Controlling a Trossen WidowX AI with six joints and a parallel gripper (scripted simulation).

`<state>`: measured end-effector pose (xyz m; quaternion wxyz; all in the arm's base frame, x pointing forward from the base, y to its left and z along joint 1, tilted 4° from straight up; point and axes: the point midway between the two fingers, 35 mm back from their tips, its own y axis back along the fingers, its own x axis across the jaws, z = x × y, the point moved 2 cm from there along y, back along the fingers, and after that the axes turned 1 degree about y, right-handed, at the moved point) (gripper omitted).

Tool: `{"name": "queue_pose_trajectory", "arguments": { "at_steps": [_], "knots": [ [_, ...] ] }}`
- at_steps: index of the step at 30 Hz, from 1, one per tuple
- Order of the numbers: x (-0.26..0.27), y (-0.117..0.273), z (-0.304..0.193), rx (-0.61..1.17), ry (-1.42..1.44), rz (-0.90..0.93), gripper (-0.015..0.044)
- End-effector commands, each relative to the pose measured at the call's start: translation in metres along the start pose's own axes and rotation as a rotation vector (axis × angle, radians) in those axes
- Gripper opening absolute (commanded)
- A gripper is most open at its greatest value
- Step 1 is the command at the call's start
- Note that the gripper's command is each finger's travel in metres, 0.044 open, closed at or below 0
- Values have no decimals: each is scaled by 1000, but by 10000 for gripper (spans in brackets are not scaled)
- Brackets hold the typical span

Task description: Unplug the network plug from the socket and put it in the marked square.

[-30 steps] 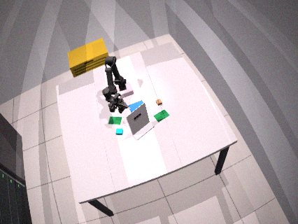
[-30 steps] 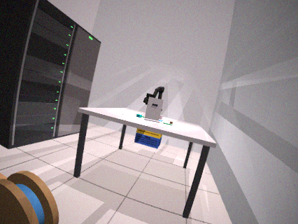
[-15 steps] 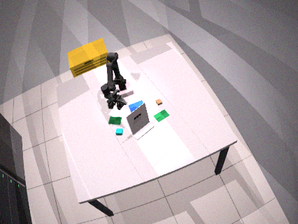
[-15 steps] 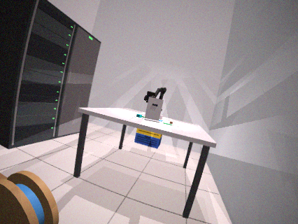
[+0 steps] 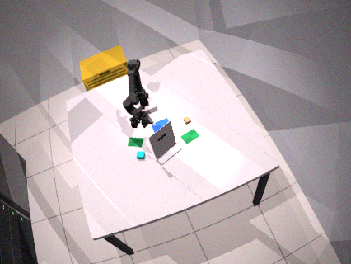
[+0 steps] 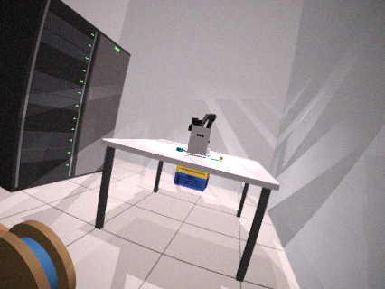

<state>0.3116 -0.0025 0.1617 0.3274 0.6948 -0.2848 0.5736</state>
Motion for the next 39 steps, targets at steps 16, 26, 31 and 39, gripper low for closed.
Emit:
{"name": "queue_pose_trajectory", "arguments": {
  "at_steps": [16, 26, 31, 39],
  "knots": [
    [-36, -21, -39, -114, -165, -249, 0],
    [-59, -18, -62, -176, -196, -410, 0],
    [-72, -13, -73, -208, -196, -495, 0],
    [-90, 1, -90, -260, -172, -634, 0]
  ]
}}
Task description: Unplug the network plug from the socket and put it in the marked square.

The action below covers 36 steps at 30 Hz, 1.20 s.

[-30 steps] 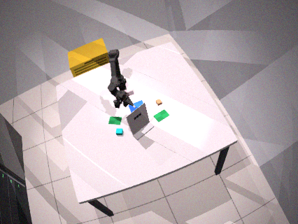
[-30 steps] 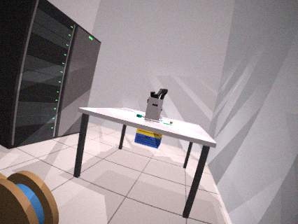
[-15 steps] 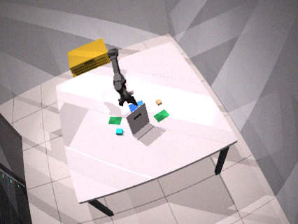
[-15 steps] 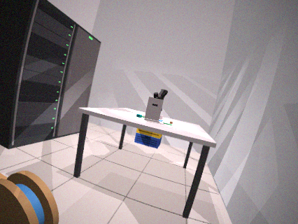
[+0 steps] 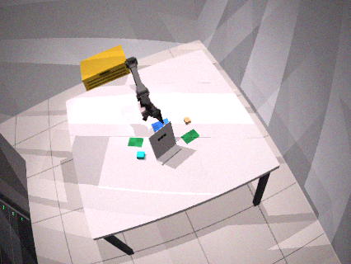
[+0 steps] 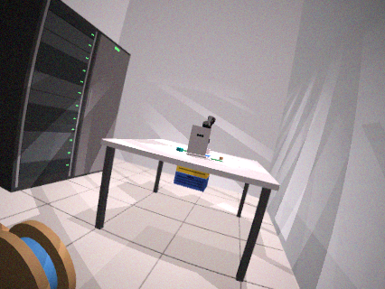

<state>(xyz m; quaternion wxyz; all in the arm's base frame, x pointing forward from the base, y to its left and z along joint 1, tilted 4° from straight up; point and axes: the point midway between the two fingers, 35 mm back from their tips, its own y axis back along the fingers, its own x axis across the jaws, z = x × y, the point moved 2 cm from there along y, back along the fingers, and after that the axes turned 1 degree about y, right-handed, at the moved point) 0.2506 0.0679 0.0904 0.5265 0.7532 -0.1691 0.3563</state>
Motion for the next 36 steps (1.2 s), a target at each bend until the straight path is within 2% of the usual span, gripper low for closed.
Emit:
{"name": "queue_pose_trajectory", "arguments": {
  "at_steps": [1, 13, 36],
  "knots": [
    [-15, 3, -5, -43, 12, -71, 0],
    [-52, 18, -12, -159, 89, -246, 0],
    [-68, 0, -8, -160, 90, -248, 0]
  ]
}}
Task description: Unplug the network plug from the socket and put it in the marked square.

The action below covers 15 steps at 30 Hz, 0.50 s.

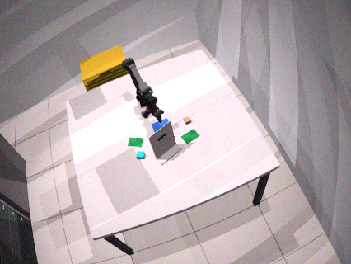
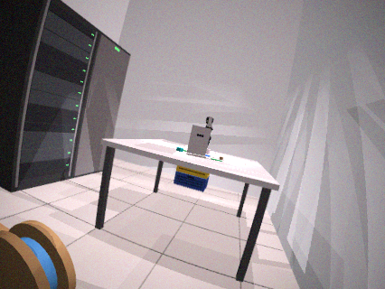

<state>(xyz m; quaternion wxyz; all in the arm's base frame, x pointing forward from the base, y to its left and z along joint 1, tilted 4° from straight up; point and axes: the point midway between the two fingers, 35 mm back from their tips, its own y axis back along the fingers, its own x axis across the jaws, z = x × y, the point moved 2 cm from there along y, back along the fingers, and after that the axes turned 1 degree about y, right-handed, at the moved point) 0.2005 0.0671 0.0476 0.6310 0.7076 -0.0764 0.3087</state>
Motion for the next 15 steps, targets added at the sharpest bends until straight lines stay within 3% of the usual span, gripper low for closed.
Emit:
{"name": "queue_pose_trajectory", "arguments": {
  "at_steps": [1, 15],
  "knots": [
    [-3, -5, 0, -3, -5, 1, 0],
    [-14, -20, 0, -2, -5, 1, 0]
  ]
}}
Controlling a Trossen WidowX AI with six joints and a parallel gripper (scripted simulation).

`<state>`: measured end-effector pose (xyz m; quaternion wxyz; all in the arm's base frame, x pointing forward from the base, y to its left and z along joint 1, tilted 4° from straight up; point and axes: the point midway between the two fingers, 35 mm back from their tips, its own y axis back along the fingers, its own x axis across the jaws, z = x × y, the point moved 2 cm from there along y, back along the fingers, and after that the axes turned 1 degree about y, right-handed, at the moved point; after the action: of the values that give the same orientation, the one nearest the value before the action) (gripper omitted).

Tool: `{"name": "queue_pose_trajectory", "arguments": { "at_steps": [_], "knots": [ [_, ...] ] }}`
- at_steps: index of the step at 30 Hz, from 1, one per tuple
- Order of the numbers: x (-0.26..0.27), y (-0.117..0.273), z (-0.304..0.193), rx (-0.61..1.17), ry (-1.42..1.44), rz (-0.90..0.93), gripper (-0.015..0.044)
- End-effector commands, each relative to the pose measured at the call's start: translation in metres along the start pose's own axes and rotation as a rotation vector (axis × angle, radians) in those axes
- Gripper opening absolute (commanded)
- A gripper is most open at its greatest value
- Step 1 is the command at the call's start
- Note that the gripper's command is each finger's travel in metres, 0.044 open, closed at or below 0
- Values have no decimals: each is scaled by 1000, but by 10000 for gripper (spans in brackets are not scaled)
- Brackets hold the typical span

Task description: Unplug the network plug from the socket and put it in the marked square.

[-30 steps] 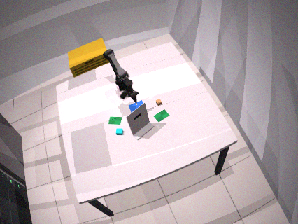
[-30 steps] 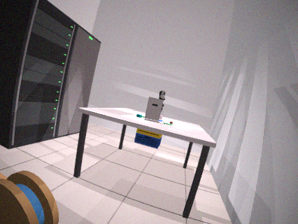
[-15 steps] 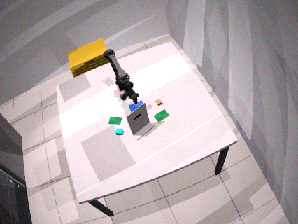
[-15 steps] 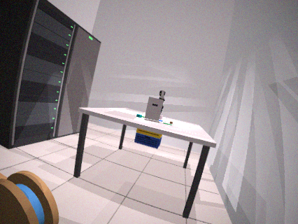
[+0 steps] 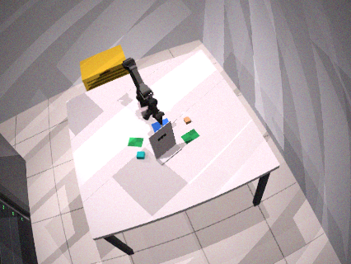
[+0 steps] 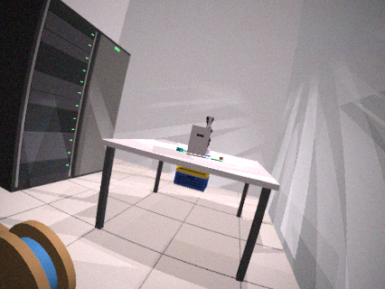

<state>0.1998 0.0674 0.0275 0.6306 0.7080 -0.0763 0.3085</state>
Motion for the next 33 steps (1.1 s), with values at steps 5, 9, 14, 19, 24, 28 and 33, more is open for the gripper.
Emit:
{"name": "queue_pose_trajectory", "arguments": {
  "at_steps": [5, 9, 14, 19, 24, 28, 33],
  "knots": [
    [-7, -8, 0, -3, -5, 1, 0],
    [-11, -12, 0, -2, -5, 1, 0],
    [-15, -15, 0, -2, -5, 0, 0],
    [-16, -16, 0, -2, -5, 0, 0],
    [-17, -18, -1, -2, -5, 0, 0],
    [-16, -17, -1, 1, -1, -1, 0],
    [-16, -17, -1, 1, -1, -1, 79]
  ]
}}
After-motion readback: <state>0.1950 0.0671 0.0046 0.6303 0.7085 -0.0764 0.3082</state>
